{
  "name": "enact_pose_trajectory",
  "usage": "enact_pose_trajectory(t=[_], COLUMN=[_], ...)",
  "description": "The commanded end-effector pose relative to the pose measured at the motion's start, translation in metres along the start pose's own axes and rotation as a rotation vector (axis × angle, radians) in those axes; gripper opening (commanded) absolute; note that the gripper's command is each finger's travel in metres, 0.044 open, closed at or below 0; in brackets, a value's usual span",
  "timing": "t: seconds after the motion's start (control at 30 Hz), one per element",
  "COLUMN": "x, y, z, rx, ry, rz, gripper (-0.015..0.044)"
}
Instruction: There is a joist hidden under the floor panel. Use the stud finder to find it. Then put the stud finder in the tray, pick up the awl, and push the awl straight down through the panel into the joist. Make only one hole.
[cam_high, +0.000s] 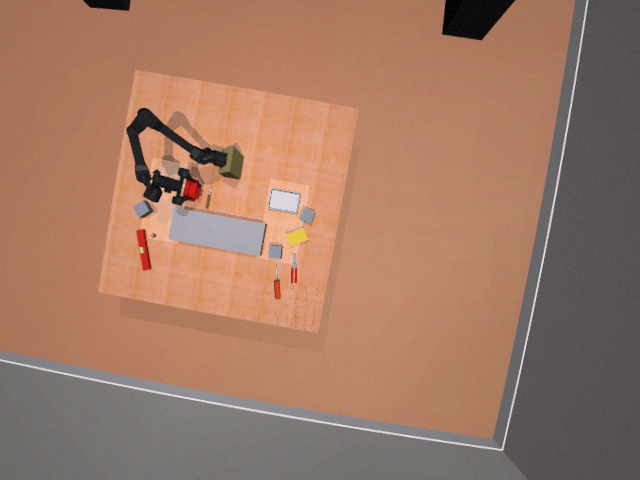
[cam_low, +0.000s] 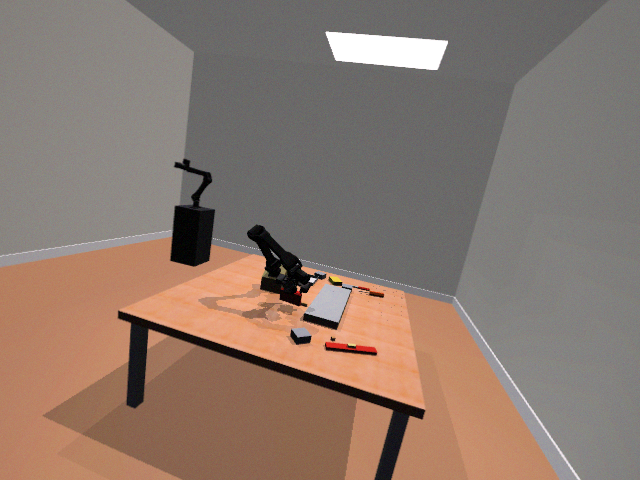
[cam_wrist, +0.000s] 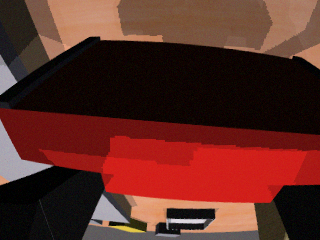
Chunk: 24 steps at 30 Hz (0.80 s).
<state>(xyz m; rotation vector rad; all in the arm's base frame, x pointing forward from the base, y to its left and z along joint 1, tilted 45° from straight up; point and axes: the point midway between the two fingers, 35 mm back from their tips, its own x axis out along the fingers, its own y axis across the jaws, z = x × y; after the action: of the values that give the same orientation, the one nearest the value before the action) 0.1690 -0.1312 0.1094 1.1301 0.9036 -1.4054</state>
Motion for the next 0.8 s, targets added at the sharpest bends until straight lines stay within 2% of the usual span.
enact_pose_trajectory(t=[0.0, 0.77], x=[-0.0032, -0.0029], y=[0.0028, 0.0026], z=[0.0012, 0.0044], rx=[-0.002, -0.008], ry=[0.028, 0.153], rz=[0.013, 0.01], gripper=[0.0, 0.0])
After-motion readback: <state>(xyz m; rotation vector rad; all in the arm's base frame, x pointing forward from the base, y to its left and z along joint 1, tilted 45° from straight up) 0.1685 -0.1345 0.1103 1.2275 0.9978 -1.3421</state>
